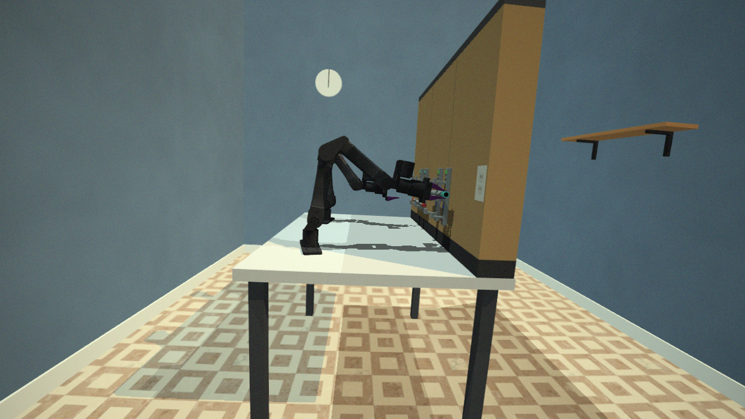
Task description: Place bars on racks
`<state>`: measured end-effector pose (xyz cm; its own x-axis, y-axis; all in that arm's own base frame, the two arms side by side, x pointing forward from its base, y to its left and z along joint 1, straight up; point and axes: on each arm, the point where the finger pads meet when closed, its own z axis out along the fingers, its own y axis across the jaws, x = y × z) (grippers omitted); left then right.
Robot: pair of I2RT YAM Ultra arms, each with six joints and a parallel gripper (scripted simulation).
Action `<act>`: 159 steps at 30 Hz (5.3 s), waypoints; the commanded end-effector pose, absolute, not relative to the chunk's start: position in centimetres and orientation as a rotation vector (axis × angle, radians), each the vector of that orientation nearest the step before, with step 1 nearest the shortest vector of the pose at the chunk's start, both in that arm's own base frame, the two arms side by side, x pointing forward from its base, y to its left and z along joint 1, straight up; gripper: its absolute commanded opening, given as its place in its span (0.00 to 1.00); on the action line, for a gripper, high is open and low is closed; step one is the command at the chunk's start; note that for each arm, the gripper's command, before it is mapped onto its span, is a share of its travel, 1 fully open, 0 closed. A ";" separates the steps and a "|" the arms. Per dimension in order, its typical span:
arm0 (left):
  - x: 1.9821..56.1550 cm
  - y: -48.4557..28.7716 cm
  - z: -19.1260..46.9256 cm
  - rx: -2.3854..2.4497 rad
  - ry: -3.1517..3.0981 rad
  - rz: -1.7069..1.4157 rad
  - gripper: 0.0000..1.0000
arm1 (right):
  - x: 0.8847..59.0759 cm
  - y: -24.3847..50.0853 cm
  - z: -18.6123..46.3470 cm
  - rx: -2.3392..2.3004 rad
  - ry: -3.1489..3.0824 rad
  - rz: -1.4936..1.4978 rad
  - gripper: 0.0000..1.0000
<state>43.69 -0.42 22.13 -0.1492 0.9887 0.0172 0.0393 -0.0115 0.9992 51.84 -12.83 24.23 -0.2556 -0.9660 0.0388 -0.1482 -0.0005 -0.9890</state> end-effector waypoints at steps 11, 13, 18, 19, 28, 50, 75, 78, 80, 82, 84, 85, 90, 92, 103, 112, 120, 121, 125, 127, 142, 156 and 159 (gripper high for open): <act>43.3 -0.8 23.7 1.137 1.314 1.315 1.00 | 52.0 -13.0 31.2 -1.069 1.406 -1.405 0.00; 43.3 -0.8 23.7 1.137 1.314 1.315 1.00 | 52.0 -13.0 31.4 -1.069 1.406 -1.405 0.00; 43.3 -0.8 23.7 1.137 1.314 1.315 1.00 | 52.0 -13.0 31.6 -1.069 1.406 -1.405 0.00; 43.3 -0.8 23.7 1.137 1.314 1.315 1.00 | 52.0 -12.9 31.6 -1.069 1.406 -1.406 0.00; 43.3 -0.8 23.7 1.137 1.314 1.315 1.00 | 51.9 -12.8 31.8 -1.069 1.406 -1.406 0.00; 43.3 -0.8 23.7 1.137 1.314 1.315 1.00 | 51.9 -12.5 31.7 -1.069 1.406 -1.406 0.00; 43.3 -0.8 23.7 1.137 1.314 1.315 1.00 | 51.6 -12.0 31.4 -1.069 1.406 -1.405 0.00; 43.3 -0.8 23.7 1.137 1.314 1.315 1.00 | 51.4 -12.0 31.3 -1.069 1.406 -1.405 0.00; 43.3 -0.8 23.7 1.137 1.314 1.315 1.00 | 51.2 -11.9 31.3 -1.069 1.406 -1.405 0.00; 43.3 -0.8 23.7 1.137 1.314 1.315 1.00 | 51.1 -11.9 31.3 -1.069 1.406 -1.405 0.00; 43.3 -0.8 23.7 1.137 1.314 1.315 1.00 | 50.9 -11.9 31.3 -1.069 1.406 -1.405 0.00; 43.3 -0.8 23.7 1.137 1.314 1.315 1.00 | 50.9 -11.9 31.3 -1.069 1.406 -1.405 0.00; 43.3 -0.8 23.7 1.137 1.314 1.315 1.00 | 50.5 -11.8 31.0 -1.069 1.406 -1.405 0.00; 43.3 -0.8 23.7 1.137 1.314 1.315 1.00 | 50.4 -11.7 30.9 -1.069 1.406 -1.405 0.00; 43.3 -0.8 23.7 1.137 1.314 1.315 1.00 | 49.6 -11.5 30.3 -1.069 1.406 -1.405 0.00; 43.3 -0.8 23.7 1.137 1.314 1.315 1.00 | 48.8 -11.3 30.4 -1.069 1.406 -1.406 0.00; 43.3 -0.8 23.7 1.137 1.314 1.315 1.00 | 48.3 -11.1 30.5 -1.069 1.406 -1.406 0.00; 43.3 -0.8 23.7 1.137 1.314 1.315 1.00 | 48.2 -11.1 30.5 -1.069 1.406 -1.405 0.00; 43.3 -0.8 23.7 1.137 1.314 1.315 1.00 | 47.9 -11.0 30.5 -1.069 1.406 -1.405 0.00; 43.3 -0.8 23.7 1.137 1.314 1.315 1.00 | 47.7 -11.0 30.5 -1.069 1.406 -1.405 0.00; 43.3 -0.8 23.7 1.137 1.314 1.315 1.00 | 46.8 -10.7 30.4 -1.069 1.405 -1.405 0.00; 43.3 -0.8 23.7 1.137 1.314 1.315 1.00 | 46.5 -10.3 30.2 -1.069 1.406 -1.405 0.00; 43.3 -0.8 23.7 1.137 1.314 1.315 1.00 | 46.7 -9.7 30.2 -1.069 1.406 -1.405 0.00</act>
